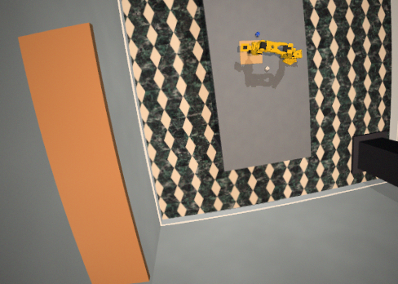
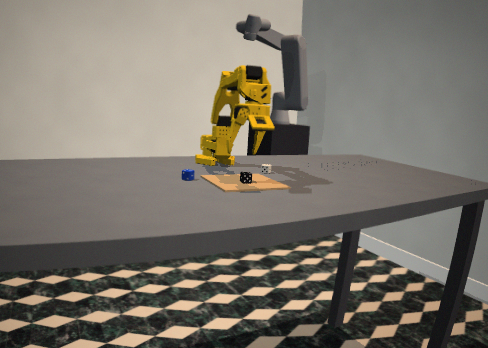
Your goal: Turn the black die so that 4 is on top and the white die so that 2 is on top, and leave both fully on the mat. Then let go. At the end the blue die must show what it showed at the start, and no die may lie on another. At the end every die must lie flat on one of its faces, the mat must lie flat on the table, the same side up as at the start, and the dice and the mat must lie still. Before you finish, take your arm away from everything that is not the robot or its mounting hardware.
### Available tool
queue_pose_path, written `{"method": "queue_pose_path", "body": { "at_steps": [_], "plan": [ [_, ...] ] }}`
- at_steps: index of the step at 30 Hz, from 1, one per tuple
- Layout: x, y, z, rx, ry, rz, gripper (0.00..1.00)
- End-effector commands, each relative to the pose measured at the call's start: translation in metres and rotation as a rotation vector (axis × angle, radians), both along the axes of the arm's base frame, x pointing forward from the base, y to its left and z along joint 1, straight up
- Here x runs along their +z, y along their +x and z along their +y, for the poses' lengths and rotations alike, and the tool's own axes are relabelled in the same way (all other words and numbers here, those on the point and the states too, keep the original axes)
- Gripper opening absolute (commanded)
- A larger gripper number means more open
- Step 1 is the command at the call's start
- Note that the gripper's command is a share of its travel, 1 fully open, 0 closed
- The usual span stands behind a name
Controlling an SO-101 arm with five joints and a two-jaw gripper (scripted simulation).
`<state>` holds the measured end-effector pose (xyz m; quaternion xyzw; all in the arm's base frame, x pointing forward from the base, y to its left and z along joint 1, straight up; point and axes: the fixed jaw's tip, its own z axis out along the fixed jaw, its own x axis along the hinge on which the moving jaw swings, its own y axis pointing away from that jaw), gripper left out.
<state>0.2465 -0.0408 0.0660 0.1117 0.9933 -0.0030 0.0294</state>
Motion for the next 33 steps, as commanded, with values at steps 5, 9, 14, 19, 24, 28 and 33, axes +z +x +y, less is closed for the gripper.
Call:
{"method": "queue_pose_path", "body": {
  "at_steps": [5, 9, 14, 19, 24, 28, 33],
  "plan": [
    [0.02, 0.006, -0.003, -0.006, -0.017, -0.087, 0.29],
    [0.031, 0.007, -0.003, -0.006, -0.027, -0.137, 0.29],
    [0.06, 0.008, -0.004, -0.006, -0.052, -0.262, 0.29],
    [0.081, 0.006, -0.003, -0.006, -0.07, -0.353, 0.29],
    [0.112, 0.001, -0.002, -0.006, -0.097, -0.487, 0.28],
    [0.126, -0.004, -0.001, -0.006, -0.11, -0.55, 0.28],
    [0.13, -0.005, -0.001, -0.006, -0.114, -0.567, 0.28]
  ]
}}
